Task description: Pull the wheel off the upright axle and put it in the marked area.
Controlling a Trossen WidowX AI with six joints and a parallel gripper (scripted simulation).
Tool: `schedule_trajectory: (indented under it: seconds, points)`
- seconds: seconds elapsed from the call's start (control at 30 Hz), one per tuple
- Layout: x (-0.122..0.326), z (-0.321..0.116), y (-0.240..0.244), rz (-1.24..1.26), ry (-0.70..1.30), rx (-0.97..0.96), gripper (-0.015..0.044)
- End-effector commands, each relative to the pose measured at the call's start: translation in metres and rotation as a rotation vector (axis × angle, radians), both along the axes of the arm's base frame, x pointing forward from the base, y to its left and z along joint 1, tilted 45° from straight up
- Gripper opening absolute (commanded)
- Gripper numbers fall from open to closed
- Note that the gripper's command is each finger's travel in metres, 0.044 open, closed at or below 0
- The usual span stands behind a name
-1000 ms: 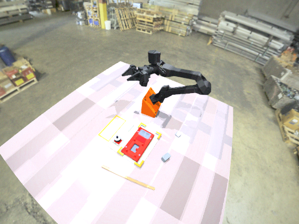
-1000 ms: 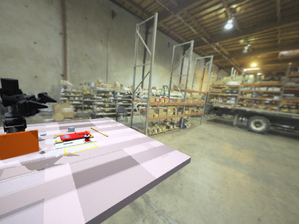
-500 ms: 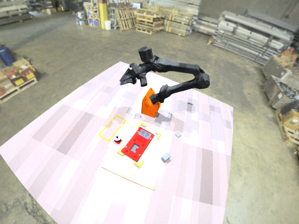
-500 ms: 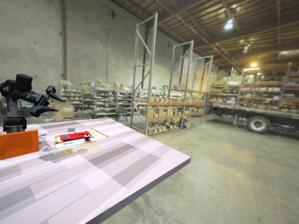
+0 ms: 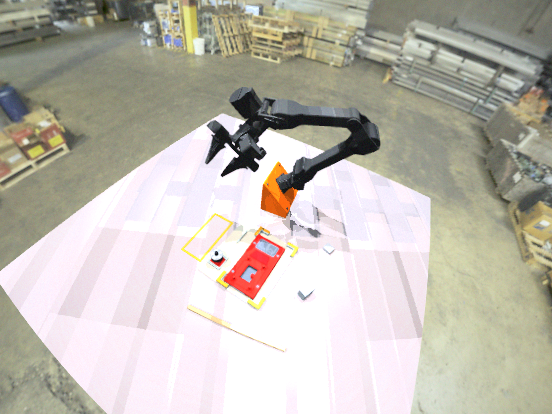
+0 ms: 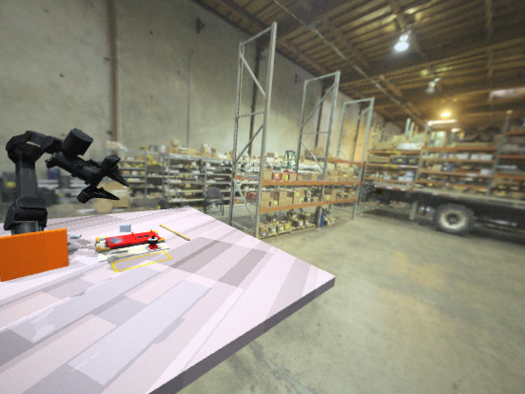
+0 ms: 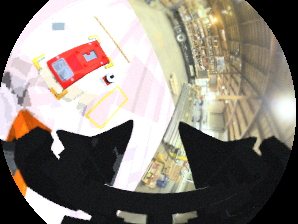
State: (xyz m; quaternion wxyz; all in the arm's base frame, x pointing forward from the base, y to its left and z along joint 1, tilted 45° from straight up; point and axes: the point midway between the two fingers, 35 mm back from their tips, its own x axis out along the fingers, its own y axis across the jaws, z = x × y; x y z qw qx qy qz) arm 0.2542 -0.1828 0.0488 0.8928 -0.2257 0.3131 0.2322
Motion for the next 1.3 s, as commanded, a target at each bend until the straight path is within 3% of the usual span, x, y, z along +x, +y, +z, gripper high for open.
schedule_trajectory:
  seconds: [0.0,0.63,1.13,1.27]
  points:
    - [0.054,-0.017,0.038,-0.386,0.512,0.622,0.03]
    - [0.092,-0.04,0.101,-1.023,1.2,0.988,0.03]
    - [0.106,-0.06,0.162,-1.725,1.645,0.931,0.03]
    - [0.107,-0.062,0.165,-1.768,1.661,0.919,0.03]
